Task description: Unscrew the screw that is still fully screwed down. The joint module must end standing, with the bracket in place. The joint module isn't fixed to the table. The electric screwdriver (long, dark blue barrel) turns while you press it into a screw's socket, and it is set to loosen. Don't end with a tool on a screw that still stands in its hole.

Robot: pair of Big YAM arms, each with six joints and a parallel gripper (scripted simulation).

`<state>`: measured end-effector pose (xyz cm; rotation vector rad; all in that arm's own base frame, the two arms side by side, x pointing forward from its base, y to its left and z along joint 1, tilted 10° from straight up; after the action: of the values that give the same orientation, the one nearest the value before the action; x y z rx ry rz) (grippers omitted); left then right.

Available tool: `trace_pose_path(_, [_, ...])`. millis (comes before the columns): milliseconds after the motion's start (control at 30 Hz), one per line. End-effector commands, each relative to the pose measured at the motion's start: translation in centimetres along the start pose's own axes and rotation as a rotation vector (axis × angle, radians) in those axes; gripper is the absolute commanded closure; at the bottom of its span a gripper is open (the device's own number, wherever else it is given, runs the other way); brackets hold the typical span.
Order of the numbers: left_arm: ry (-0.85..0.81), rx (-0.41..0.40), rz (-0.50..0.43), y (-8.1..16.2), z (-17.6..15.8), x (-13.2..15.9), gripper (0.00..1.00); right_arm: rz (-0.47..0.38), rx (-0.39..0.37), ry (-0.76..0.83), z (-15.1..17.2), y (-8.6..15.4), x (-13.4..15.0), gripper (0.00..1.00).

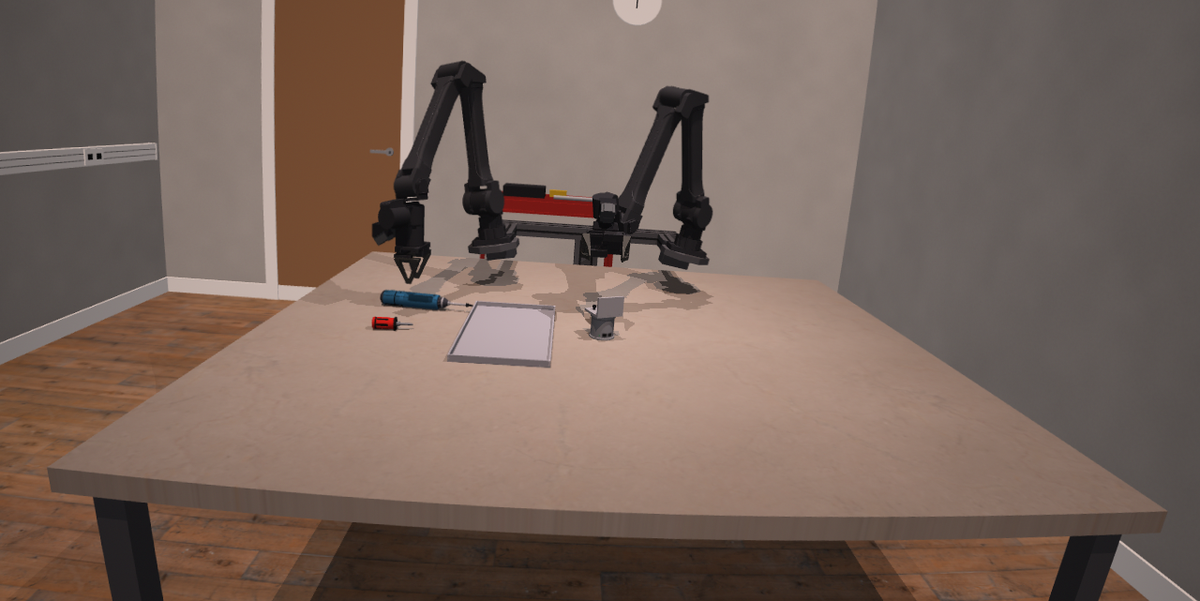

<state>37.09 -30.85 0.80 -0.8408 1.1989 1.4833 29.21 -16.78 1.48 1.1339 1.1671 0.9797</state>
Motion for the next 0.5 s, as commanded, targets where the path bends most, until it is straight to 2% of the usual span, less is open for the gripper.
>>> trace_pose_path(0, [0.021, 0.010, -0.015, 0.44, -0.49, -1.23, 0.14, -0.010, -0.024, -0.006, 1.11, 0.61, -0.39, 0.35])
trace_pose_path(467, [0.031, 0.009, -0.023, 0.60, -0.37, -2.16, 0.14, -0.010, -0.024, -0.006, 1.11, 0.61, -0.39, 0.35])
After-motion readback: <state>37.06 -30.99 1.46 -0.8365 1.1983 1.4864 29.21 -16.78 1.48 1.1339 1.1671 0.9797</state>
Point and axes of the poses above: on each arm, the point where the finger pads meet when closed, its own y axis back along the fingers, its own z axis across the jaws, x = y × z, the point moved 4 cm from there along y, back along the fingers, and after that the axes turned 5 degrees about -y, right-handed, at the moved point
